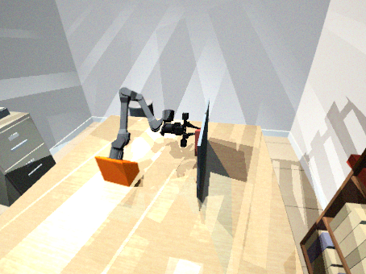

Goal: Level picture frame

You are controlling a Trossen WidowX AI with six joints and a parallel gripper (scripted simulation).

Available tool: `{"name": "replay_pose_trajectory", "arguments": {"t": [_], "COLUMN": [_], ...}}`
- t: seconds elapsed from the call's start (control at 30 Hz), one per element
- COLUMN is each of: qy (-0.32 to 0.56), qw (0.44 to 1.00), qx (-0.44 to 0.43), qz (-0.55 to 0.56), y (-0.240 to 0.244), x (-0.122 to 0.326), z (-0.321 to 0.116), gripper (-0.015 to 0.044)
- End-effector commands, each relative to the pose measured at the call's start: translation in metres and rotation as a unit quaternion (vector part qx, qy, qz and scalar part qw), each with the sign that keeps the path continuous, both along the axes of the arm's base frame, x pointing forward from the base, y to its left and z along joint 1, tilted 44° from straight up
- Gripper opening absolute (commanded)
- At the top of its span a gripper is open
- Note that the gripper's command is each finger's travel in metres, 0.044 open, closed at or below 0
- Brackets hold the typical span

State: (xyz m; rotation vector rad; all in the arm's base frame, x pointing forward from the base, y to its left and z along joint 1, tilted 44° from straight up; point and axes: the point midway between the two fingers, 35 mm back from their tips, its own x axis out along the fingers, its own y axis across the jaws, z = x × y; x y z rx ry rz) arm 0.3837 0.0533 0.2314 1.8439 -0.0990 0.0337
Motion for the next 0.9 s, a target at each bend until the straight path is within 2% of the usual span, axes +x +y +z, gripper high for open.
{"name": "replay_pose_trajectory", "arguments": {"t": [0.0, 0.1, 0.87], "qy": [-0.001, -0.001, -0.001], "qw": [1.000, 1.000, 1.000], "qx": [0.001, 0.001, 0.001], "qz": [0.001, 0.001, 0.001], "y": [0.0001, 0.0001, -0.0015], "x": [0.0001, 0.0001, -0.0004], "z": [0.0005, 0.0005, 0.0053], "gripper": [0.0062, 0.0000, 0.0000]}}
